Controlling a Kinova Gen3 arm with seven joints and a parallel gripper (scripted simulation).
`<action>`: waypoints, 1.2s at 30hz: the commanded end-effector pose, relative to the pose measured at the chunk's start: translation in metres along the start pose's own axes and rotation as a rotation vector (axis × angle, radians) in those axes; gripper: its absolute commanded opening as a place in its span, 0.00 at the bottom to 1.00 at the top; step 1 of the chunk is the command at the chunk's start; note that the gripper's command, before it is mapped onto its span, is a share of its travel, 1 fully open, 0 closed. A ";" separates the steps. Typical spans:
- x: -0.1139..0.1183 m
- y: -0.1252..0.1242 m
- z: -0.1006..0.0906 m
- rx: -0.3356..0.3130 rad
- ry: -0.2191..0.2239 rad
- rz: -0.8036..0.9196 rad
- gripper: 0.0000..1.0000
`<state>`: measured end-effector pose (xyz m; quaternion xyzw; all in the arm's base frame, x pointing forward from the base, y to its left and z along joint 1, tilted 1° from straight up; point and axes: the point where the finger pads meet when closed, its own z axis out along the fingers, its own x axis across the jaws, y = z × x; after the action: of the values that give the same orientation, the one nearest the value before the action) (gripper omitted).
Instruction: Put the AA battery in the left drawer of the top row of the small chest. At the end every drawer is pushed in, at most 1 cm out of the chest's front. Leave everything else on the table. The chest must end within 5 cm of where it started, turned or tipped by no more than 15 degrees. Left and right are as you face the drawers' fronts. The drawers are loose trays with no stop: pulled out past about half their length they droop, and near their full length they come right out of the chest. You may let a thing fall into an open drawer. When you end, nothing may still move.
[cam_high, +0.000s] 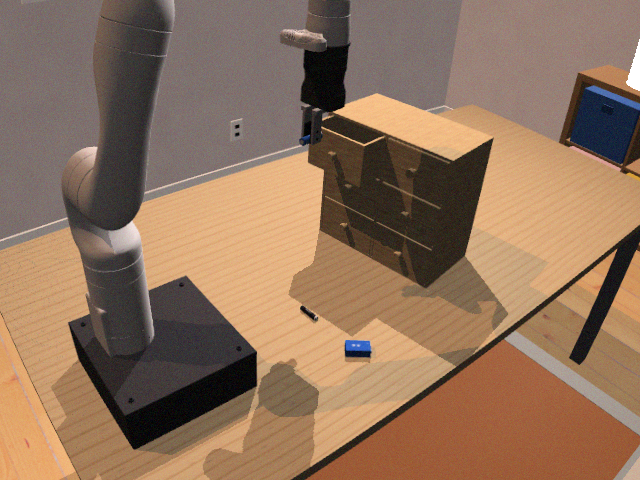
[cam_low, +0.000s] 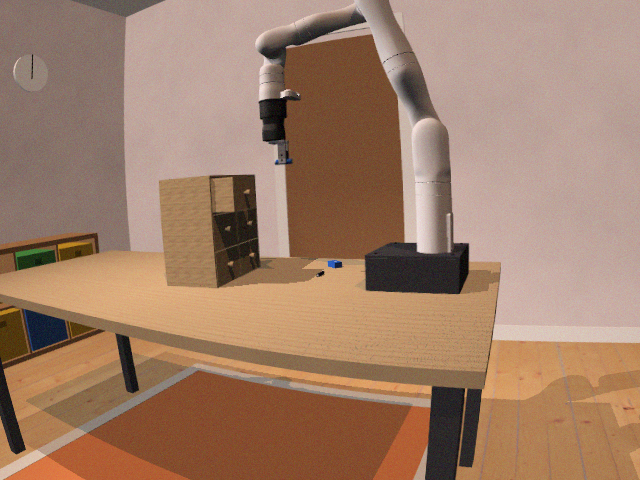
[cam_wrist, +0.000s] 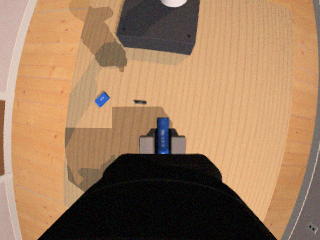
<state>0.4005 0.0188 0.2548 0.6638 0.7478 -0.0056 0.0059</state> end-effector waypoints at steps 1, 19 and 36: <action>0.003 0.000 -0.003 -0.004 0.007 -0.007 0.31; 0.003 0.001 -0.002 -0.029 0.007 -0.006 0.31; 0.003 0.000 -0.002 -0.109 0.007 -0.006 0.31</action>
<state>0.4009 0.0198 0.2533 0.6622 0.7481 0.0258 0.0336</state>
